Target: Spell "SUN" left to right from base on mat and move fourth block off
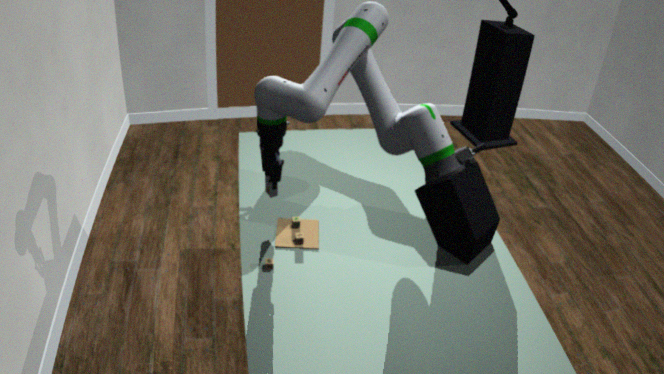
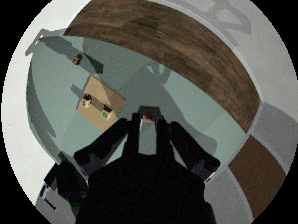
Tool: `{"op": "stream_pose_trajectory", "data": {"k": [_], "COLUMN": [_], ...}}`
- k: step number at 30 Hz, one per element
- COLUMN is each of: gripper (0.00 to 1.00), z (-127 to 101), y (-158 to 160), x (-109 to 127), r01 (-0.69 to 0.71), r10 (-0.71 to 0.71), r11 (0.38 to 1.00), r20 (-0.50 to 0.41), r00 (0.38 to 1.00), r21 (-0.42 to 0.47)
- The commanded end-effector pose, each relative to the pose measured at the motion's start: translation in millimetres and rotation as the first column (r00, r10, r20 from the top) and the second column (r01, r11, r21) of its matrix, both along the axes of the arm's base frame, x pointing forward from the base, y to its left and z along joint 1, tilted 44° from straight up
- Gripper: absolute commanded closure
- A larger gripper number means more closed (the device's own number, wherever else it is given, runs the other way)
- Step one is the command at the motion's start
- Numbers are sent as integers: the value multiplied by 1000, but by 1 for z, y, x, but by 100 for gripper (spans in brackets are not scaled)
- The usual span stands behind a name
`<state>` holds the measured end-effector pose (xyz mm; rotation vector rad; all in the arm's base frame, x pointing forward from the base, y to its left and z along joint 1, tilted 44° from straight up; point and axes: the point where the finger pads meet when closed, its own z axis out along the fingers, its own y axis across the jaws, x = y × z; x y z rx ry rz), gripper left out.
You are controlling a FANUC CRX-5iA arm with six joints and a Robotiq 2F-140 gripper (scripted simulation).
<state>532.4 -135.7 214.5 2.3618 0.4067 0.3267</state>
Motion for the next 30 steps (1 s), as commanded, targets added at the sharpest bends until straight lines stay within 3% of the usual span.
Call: {"op": "stream_pose_trajectory", "data": {"k": [1,21,30], "gripper": [87,87,87], "z": [19,26,11], "y": [16,24,40], "x": [-9,-13,-16], "r01": [1,12,183], "r10": [-1,-12,-198], "r11": [1000,1000,977], "r20": [0,8,148], "r00": [1000,1000,969], "r21": [-1,4,109]}}
